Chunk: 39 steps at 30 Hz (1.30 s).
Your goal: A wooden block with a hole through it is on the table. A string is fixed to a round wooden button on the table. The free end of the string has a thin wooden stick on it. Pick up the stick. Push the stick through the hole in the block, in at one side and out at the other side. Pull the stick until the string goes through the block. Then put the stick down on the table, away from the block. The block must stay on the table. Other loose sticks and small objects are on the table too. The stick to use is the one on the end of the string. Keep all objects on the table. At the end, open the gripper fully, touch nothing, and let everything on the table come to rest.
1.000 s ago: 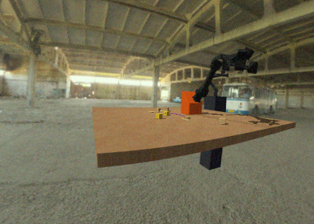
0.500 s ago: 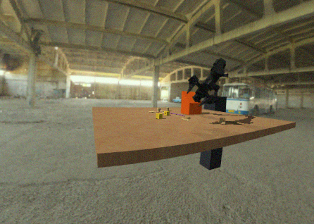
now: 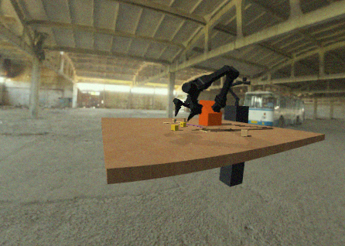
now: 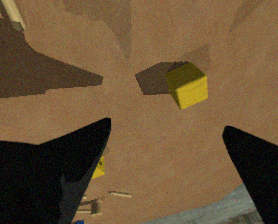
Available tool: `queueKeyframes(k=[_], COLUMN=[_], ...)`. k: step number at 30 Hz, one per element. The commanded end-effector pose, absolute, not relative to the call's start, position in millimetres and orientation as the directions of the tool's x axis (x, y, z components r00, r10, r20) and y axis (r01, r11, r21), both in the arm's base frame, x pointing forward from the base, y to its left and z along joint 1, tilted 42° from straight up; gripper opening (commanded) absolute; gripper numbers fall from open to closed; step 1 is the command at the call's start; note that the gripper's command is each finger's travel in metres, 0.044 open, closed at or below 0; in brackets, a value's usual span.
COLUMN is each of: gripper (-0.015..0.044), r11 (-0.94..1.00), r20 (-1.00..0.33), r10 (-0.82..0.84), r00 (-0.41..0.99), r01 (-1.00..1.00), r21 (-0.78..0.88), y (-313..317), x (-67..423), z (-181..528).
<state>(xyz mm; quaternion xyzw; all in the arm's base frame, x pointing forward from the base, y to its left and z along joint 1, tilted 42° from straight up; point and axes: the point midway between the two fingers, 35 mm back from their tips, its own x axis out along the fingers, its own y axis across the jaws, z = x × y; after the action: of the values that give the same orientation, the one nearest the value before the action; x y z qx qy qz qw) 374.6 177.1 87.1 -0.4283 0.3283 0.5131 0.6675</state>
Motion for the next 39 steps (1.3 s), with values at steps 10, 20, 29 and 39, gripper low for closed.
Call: queueKeyframes(k=[10,20,29,39], gripper=[0.0440,0.0440,0.0282,0.0245], r11=[-0.139,-0.139,-0.138,-0.138], r20=[-0.747,-0.747,-0.752,-0.752], r10=[0.661,0.661,0.656,0.656], r00=[-0.066,-0.066,-0.066,-0.067], r01=[-0.990,-0.990,-0.990,-0.990], r21=[-0.035,-0.035,-0.033,-0.033], y=[66.6,66.6,66.9,67.0], x=[316.1,316.1,317.0,316.9], z=[-16.4,-16.4,-16.5,-16.6])
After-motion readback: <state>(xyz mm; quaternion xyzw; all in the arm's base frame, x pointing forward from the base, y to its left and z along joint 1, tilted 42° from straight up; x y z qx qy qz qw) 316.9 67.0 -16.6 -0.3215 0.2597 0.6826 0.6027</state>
